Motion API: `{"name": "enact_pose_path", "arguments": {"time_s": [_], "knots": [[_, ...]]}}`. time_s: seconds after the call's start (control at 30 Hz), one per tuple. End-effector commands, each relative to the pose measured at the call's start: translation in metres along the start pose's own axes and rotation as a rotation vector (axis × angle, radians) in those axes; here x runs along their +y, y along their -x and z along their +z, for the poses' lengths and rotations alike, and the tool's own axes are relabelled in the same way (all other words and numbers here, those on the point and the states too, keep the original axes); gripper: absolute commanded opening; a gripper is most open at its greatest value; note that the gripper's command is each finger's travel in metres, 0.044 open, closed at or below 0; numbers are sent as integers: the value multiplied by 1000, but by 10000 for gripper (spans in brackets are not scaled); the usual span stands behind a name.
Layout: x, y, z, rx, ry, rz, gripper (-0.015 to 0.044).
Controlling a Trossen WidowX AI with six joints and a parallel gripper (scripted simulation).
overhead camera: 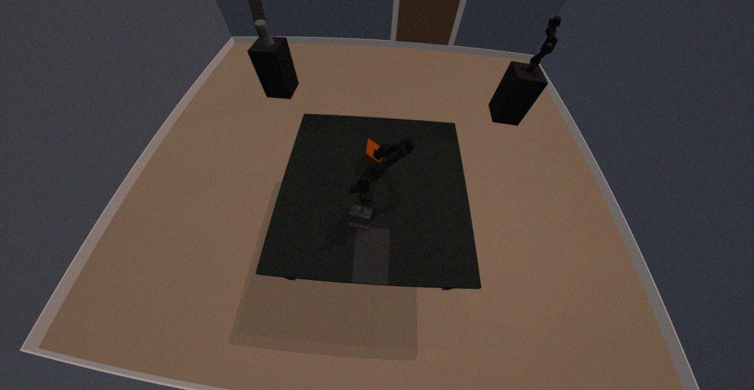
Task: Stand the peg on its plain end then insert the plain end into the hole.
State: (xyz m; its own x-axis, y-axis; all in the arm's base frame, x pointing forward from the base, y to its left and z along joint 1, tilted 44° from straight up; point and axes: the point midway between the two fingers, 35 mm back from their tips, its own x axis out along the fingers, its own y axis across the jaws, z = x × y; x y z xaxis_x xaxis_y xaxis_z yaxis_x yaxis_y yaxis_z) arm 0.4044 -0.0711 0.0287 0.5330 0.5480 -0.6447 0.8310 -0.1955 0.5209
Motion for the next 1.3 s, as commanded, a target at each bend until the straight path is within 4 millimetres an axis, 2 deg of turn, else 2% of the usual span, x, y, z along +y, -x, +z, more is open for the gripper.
{"name": "enact_pose_path", "arguments": {"time_s": [0.0,1.27], "knots": [[-3,-6,2,-3,-9,-6,0],[-4,-12,4,0,0,0,0]]}}
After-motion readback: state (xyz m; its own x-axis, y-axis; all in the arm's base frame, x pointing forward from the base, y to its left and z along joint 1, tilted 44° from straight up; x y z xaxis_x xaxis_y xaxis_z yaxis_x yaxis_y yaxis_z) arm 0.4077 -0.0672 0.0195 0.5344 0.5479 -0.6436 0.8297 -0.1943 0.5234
